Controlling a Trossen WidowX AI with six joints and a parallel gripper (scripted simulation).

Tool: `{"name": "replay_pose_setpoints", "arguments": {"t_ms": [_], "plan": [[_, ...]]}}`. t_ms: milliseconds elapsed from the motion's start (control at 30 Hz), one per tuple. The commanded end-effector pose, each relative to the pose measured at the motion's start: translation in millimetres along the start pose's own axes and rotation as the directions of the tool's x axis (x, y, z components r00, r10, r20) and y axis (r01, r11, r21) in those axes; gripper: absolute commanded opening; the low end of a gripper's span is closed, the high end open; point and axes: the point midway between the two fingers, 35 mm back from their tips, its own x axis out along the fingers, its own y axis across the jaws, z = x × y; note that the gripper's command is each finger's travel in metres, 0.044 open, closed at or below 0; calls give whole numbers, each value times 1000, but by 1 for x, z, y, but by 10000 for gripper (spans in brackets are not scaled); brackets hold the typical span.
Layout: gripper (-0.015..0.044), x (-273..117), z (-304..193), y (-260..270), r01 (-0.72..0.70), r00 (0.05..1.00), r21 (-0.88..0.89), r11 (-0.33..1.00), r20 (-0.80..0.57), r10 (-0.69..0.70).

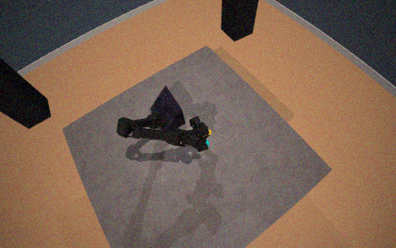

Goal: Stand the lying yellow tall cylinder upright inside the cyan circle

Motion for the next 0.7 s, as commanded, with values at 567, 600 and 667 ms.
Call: {"name": "replay_pose_setpoints", "arguments": {"t_ms": [567, 600, 667], "plan": [[105, -4, -1, 0, 4, 987, -39, 999, 162, 3], [105, -5, -1, 0, 5, 986, -41, 999, 169, 2], [105, -5, -1, 0, 7, 983, -44, 999, 184, 1]]}}
